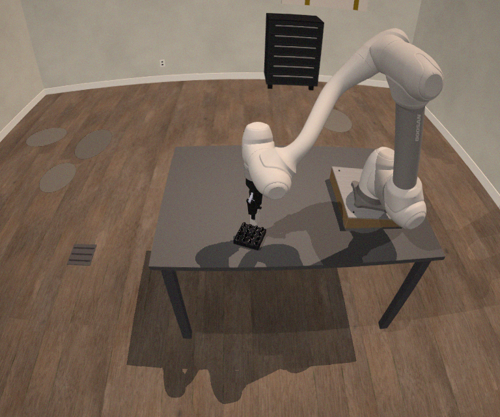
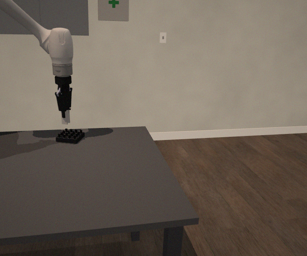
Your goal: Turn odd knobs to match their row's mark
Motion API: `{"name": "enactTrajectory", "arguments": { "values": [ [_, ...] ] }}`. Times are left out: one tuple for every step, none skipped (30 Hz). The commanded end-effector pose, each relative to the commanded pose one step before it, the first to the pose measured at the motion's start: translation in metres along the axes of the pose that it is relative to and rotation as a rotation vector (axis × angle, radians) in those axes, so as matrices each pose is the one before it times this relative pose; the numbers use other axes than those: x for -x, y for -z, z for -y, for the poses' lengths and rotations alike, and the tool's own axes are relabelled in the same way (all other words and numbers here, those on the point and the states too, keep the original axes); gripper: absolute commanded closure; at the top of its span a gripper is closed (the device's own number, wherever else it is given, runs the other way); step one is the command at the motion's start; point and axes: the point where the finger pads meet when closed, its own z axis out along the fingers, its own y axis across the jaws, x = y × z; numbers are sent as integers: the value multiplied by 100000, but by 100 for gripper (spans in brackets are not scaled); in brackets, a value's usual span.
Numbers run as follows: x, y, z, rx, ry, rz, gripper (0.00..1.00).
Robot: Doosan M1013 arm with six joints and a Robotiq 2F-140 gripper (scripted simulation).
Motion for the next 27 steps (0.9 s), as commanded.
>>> {"name": "enactTrajectory", "arguments": {
  "values": [
    [3,10,3,-22,3,5,88],
    [0,0,0,0,0,0,88],
    [0,0,0,0,0,0,88],
    [0,0,0,0,0,0,88],
    [0,0,0,0,0,0,88],
    [0,0,0,0,0,0,88],
    [0,0,0,0,0,0,88],
    [0,0,0,0,0,0,88],
    [0,0,0,0,0,0,88],
    [0,0,0,0,0,0,88],
    [0,0,0,0,0,0,88],
    [0,-1,0,0,0,0,88],
    [0,-3,0,0,0,0,88],
    [0,-6,0,0,0,0,88],
    [0,-10,0,0,0,0,88],
    [0,-15,0,0,0,0,88],
    [0,-20,0,1,-1,0,88],
    [0,-26,0,1,-1,0,88],
    [0,-33,0,1,-1,0,88],
    [0,-39,0,1,-1,0,88],
    [0,-46,0,1,-1,-1,88],
    [0,-54,0,2,-2,-1,88],
    [0,-61,0,2,-2,-1,88],
    [0,-68,0,2,-2,-1,88],
    [0,-76,0,2,-2,-1,88],
    [0,-82,0,1,-1,0,88],
    [0,0,0,0,0,0,88]
  ]
}}
